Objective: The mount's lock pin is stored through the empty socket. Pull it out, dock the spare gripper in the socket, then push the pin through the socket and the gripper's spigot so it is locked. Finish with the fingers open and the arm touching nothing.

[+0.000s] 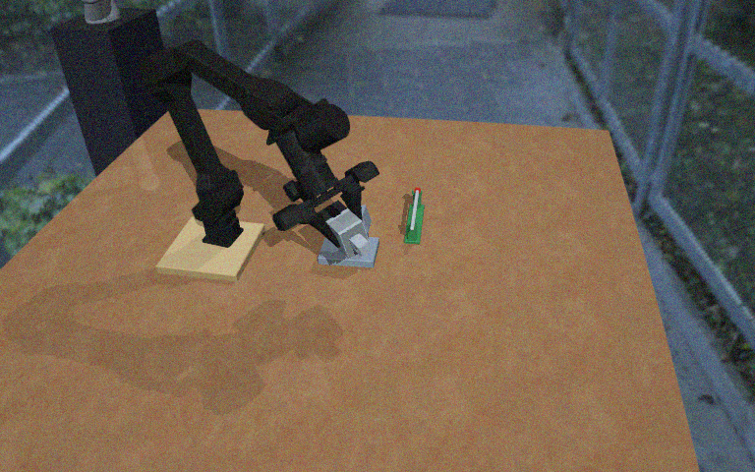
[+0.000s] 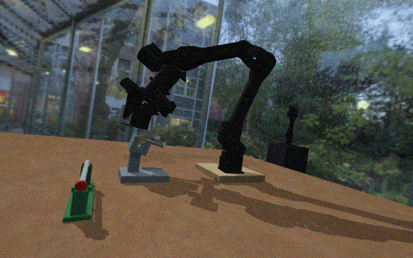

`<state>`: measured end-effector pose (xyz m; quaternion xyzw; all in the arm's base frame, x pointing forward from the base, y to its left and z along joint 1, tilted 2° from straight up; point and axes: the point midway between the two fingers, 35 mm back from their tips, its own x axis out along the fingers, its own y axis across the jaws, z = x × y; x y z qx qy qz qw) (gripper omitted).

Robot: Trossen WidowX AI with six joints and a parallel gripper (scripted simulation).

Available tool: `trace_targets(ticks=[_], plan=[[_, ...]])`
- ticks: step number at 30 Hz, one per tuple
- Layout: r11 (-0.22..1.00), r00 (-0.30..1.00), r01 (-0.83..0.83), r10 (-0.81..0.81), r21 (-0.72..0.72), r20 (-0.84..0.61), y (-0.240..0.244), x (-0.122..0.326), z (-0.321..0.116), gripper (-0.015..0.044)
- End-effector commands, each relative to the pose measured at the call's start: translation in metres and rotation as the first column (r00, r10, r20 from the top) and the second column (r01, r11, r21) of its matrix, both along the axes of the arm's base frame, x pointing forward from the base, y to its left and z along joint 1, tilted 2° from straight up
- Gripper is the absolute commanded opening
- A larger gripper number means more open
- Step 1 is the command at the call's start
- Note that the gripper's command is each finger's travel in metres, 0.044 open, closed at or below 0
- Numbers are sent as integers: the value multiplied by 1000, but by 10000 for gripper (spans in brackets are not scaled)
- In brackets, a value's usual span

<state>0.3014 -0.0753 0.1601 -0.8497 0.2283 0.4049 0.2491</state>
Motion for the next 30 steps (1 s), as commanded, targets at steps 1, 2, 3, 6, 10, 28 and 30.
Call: trace_targets(ticks=[1, 2, 3, 6, 10, 28, 30], plan=[[997, 997, 52, -54, 48, 59, 6, 0, 8, 0], [996, 995, 66, -70, 63, 69, 7, -1, 8, 0], [994, 993, 80, -87, 79, 78, 8, -2, 9, 0], [985, 985, 122, -135, 126, 105, 12, -3, 11, 0], [966, 970, 172, -200, 193, 137, 18, -6, 13, 0], [795, 858, 324, -476, 513, 196, 40, -18, 22, 0], [767, 842, 333, -503, 548, 194, 43, -20, 23, 0]])
